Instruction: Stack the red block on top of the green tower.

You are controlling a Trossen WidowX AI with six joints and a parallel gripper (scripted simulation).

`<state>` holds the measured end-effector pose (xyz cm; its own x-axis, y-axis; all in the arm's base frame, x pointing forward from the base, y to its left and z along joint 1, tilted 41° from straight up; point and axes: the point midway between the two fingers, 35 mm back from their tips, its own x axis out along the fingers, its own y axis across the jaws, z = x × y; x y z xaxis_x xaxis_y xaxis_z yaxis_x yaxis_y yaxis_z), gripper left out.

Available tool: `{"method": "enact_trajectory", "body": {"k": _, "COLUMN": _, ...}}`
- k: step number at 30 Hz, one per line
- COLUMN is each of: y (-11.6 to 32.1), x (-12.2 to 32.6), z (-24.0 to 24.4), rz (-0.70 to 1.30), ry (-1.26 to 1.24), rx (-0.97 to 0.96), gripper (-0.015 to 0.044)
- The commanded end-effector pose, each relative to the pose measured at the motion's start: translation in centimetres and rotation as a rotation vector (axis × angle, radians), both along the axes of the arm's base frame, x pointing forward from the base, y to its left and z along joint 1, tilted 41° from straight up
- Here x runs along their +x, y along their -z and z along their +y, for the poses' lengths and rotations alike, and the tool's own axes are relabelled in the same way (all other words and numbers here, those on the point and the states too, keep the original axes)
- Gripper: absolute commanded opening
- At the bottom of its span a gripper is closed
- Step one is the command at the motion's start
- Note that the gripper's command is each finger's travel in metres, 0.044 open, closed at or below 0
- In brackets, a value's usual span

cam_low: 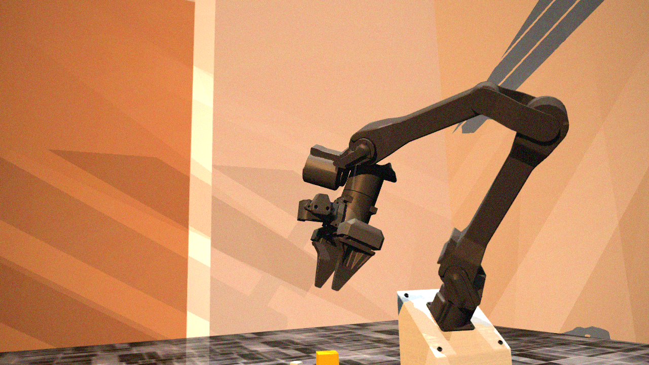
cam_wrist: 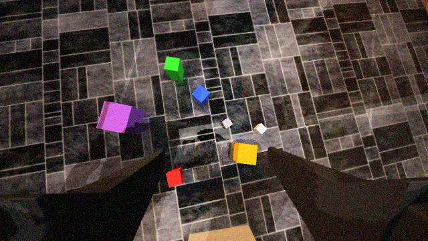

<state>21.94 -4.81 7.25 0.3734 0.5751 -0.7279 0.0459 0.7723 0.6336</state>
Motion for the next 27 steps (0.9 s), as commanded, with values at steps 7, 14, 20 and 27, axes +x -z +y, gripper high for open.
{"method": "enact_trajectory", "body": {"k": 7, "y": 0.2, "x": -2.2, "z": 6.0, "rz": 0.093, "ry": -0.284, "rx": 0.001, "gripper": 0.044}}
{"method": "enact_trajectory", "body": {"k": 14, "y": 0.1, "x": -4.3, "z": 9.0, "rz": 0.147, "ry": -0.44, "rx": -0.004, "gripper": 0.044}}
{"method": "enact_trajectory", "body": {"k": 20, "y": -0.1, "x": -4.1, "z": 9.0, "rz": 0.148, "ry": -0.444, "rx": -0.004, "gripper": 0.044}}
{"method": "enact_trajectory", "body": {"k": 27, "y": 2.0, "x": -4.0, "z": 10.7, "rz": 0.147, "ry": -0.443, "rx": -0.004, "gripper": 0.044}}
